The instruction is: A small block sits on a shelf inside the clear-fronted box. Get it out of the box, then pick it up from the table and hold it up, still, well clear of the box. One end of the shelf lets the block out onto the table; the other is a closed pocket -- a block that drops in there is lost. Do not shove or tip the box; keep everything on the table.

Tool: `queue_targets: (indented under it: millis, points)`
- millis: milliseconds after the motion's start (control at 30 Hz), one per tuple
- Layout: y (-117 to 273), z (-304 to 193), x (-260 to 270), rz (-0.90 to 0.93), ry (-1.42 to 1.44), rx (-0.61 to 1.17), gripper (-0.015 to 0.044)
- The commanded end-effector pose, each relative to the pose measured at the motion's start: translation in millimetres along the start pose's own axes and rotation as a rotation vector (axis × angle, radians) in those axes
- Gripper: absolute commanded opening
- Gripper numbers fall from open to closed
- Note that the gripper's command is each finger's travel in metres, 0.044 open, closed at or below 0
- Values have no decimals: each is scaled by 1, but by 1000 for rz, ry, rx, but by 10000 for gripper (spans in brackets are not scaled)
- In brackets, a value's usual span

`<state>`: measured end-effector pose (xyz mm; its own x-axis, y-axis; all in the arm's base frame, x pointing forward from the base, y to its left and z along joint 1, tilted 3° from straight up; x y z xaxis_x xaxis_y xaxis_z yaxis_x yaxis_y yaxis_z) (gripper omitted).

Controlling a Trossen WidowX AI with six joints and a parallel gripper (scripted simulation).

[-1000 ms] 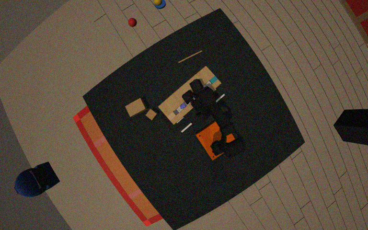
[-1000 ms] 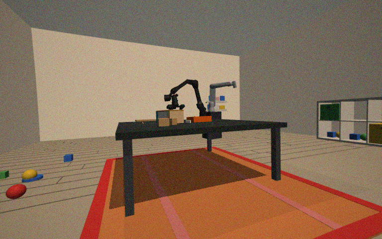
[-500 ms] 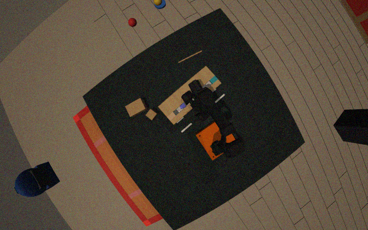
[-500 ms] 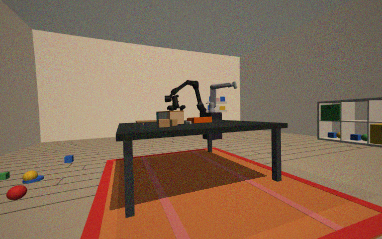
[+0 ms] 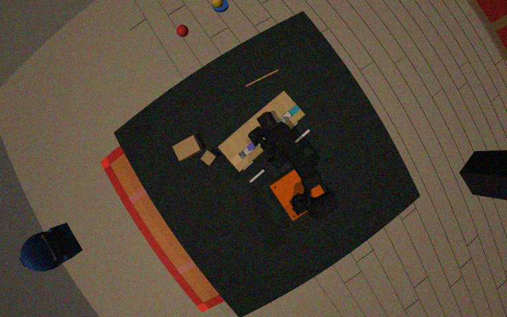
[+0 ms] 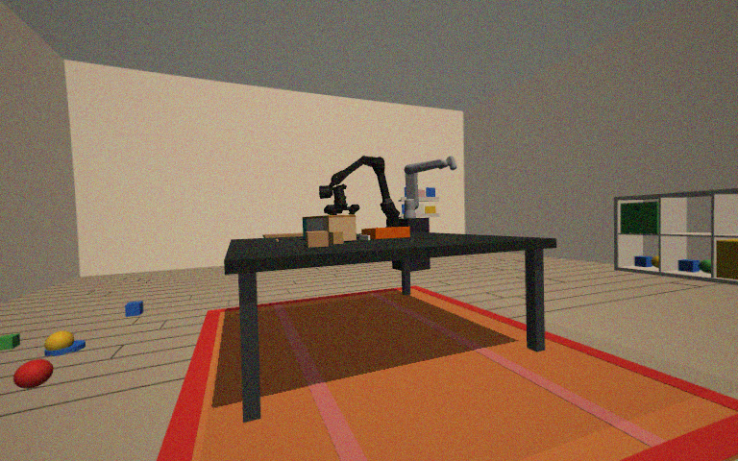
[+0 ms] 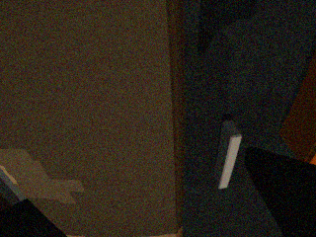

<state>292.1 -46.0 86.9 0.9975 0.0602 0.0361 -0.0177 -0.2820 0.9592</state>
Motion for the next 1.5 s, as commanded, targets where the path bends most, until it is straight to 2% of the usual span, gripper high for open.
queue_targets:
  millis: [0,1467]
  points:
    - [2,7,3,9,5,1,400]
    - [-11,-31,6,10,5,4,400]
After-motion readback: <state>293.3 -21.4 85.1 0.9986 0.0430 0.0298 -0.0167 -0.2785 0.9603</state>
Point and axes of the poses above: the point midway between the two fingers, 35 mm back from their tips, its own y axis back along the fingers, its own x axis across the jaws, z = x × y, the point moved 2 cm from there along y, back along the fingers, and after that the axes turned 6 degrees about y, right-handed, at the moved point
